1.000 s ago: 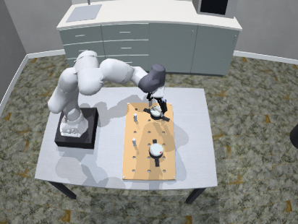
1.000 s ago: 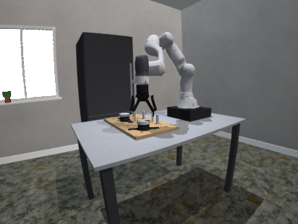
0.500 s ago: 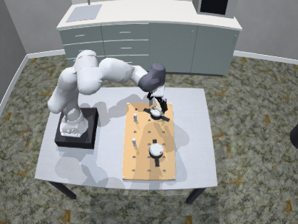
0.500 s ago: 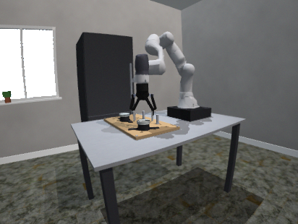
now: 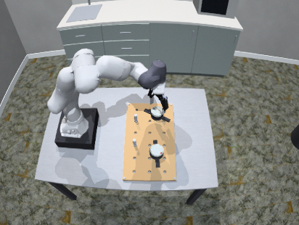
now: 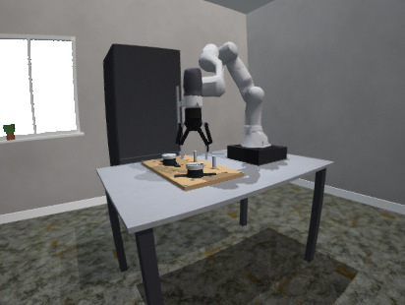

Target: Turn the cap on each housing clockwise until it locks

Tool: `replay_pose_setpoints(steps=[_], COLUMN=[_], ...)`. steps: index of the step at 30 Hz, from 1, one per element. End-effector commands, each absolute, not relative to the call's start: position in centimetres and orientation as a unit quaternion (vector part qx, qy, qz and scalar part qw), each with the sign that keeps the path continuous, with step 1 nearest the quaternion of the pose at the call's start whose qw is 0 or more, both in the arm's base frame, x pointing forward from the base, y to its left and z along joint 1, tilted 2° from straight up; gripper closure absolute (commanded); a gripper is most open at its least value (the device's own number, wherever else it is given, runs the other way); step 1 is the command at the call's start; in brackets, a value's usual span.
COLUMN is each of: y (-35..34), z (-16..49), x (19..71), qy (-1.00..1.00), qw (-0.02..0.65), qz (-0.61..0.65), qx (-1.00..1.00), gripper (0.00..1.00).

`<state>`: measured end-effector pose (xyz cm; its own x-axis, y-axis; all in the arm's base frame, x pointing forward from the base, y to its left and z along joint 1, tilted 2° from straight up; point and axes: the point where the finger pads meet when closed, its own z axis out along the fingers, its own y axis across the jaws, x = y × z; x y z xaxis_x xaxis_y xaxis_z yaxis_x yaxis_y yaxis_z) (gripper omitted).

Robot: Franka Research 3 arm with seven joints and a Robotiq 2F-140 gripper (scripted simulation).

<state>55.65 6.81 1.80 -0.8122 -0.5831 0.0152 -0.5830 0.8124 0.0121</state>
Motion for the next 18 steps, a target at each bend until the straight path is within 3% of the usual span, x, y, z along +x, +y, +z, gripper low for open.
replay_pose_setpoints(steps=[1, 18], y=[6.7, 6.7], z=[2.0, 4.8], x=[55.2, 55.3], qy=[-0.95, -0.95], qw=[0.015, 0.015], qz=[-0.005, -0.005], qx=[0.312, 0.312], gripper=[0.22, 0.22])
